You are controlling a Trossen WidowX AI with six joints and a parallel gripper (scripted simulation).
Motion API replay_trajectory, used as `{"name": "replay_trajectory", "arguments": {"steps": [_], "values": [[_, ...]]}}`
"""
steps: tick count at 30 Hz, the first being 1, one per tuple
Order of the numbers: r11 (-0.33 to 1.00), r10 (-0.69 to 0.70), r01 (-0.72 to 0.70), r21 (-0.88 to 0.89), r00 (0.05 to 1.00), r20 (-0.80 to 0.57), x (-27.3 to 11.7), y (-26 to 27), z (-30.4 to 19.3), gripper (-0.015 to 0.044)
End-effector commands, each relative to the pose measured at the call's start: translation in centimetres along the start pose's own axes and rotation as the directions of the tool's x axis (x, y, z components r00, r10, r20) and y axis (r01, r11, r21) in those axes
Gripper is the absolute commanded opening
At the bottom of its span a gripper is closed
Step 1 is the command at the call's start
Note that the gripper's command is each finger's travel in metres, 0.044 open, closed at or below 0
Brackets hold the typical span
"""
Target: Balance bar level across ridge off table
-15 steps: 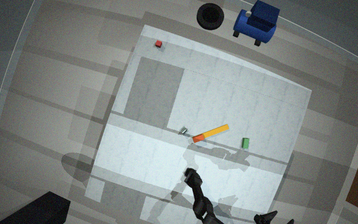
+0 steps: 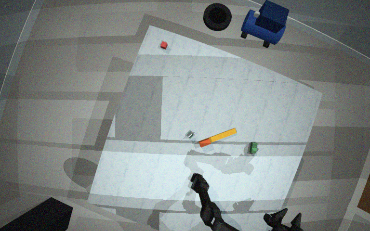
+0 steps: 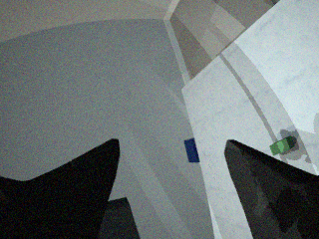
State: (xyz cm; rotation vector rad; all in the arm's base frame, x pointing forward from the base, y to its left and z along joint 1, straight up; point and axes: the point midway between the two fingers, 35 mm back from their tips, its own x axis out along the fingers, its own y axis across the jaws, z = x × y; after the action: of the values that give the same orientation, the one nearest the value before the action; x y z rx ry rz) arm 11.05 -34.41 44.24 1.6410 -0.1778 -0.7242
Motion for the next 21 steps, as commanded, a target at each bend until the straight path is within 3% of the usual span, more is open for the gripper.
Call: {"name": "replay_trajectory", "arguments": {"steps": [1, 21], "values": [[0.999, -0.041, 0.041, -0.014, 0.999, -0.026, 1.6, -0.9, -0.9, 0.0315], [0.965, -0.249, 0.228, -0.127, 0.951, -0.183, 8.7, -5.0, -7.7, 0.0315]]}}
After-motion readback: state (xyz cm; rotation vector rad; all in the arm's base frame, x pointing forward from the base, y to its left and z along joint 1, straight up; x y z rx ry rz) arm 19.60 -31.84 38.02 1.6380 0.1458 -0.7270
